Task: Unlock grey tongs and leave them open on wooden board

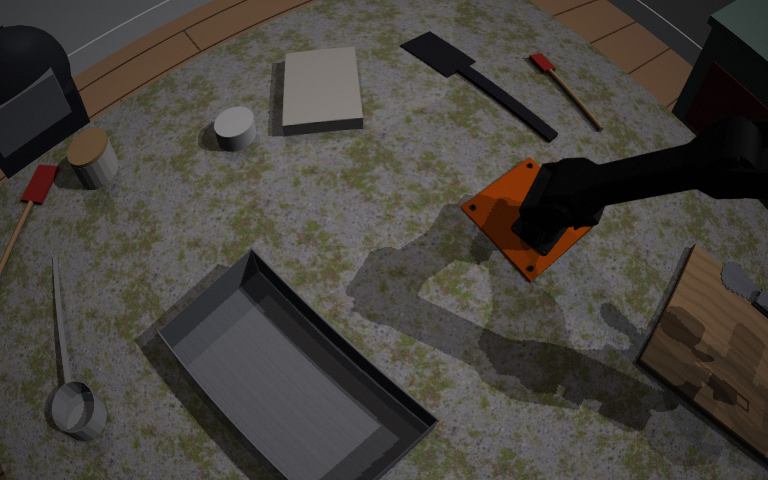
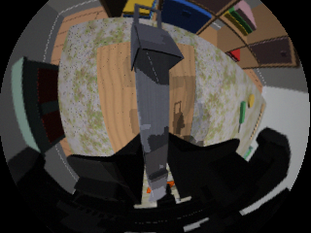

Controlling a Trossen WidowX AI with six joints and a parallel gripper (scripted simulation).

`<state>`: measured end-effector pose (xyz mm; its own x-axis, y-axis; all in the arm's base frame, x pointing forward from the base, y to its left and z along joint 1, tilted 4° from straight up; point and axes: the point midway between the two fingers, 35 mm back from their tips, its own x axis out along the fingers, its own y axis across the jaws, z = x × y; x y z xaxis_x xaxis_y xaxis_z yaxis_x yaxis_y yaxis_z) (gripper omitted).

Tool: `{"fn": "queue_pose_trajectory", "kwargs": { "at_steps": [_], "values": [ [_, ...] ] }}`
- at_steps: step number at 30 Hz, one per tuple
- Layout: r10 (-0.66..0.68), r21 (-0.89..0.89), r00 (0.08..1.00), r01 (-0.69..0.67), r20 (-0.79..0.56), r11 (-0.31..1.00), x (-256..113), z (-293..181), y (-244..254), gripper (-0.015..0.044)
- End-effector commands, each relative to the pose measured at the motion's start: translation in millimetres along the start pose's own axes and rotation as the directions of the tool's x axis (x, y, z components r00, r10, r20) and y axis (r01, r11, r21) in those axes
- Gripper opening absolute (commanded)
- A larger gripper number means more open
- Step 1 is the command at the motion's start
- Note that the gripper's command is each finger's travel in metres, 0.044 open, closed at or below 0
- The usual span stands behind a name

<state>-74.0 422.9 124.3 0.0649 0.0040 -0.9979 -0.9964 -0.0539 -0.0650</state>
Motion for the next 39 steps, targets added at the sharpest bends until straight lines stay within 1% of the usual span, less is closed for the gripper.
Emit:
{"fn": "queue_pose_trajectory", "kwargs": {
  "at_steps": [1, 32, 38, 39],
  "values": [
    [0.006, 0.001, 1.000, -0.006, 0.003, 1.000, 5, 0, 1, -0.0150],
    [0.006, 0.001, 1.000, -0.006, 0.003, 1.000, 55, -3, 1, -0.0150],
    [0.006, 0.001, 1.000, -0.006, 0.003, 1.000, 58, -3, 1, -0.0150],
    [0.000, 0.004, 1.000, 0.000, -0.002, 1.000, 58, -3, 0, -0.0124]
  ]
}}
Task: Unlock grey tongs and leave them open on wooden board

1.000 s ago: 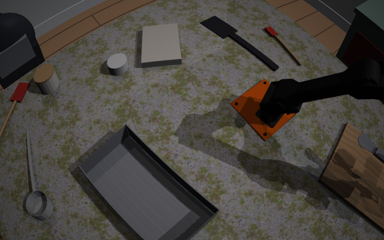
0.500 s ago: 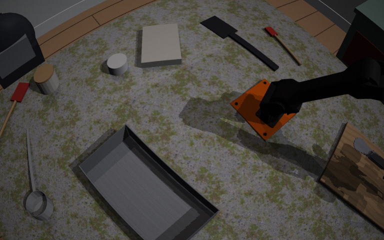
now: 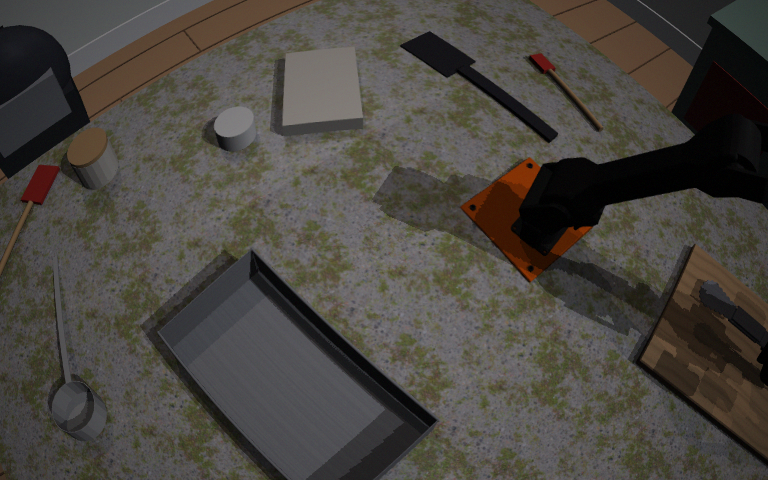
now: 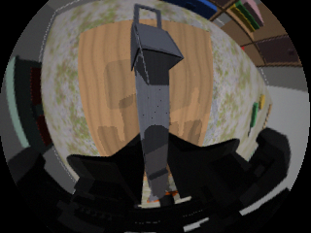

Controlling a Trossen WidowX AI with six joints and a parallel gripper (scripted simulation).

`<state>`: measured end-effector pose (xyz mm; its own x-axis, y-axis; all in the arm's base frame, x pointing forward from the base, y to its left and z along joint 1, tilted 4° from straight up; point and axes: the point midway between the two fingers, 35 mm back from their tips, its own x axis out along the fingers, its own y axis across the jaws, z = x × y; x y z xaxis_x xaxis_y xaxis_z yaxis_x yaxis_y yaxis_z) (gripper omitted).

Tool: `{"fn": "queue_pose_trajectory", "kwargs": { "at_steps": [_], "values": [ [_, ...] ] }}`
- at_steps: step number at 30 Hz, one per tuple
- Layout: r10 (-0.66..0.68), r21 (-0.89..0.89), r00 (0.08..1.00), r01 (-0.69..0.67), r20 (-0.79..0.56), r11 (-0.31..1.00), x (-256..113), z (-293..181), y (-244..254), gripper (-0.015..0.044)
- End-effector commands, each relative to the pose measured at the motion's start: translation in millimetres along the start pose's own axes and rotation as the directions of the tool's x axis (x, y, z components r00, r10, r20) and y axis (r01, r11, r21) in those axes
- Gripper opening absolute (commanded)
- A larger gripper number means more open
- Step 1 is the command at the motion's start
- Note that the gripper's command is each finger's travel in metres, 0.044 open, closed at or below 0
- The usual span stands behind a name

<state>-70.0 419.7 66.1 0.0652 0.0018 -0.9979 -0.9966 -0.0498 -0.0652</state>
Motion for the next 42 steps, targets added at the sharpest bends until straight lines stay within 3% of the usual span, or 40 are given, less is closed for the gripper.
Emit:
{"fn": "queue_pose_trajectory", "kwargs": {
  "at_steps": [1, 21, 27, 35, 42],
  "values": [
    [0.000, 0.000, 1.000, 0.000, 0.000, 1.000, 0, 0, 0, -0.0097],
    [0.000, 0.000, 1.000, 0.000, 0.000, 1.000, 0, 0, 0, 0.0427],
    [-0.001, -0.001, 1.000, 0.001, 0.003, 1.000, -14, 6, -25, 0.0440],
    [-0.009, -0.007, 1.000, 0.009, 0.015, 1.000, -79, 2, -140, 0.0440],
    [-0.010, -0.008, 1.000, 0.010, 0.015, 1.000, -84, 0, -150, 0.0440]
  ]
}}
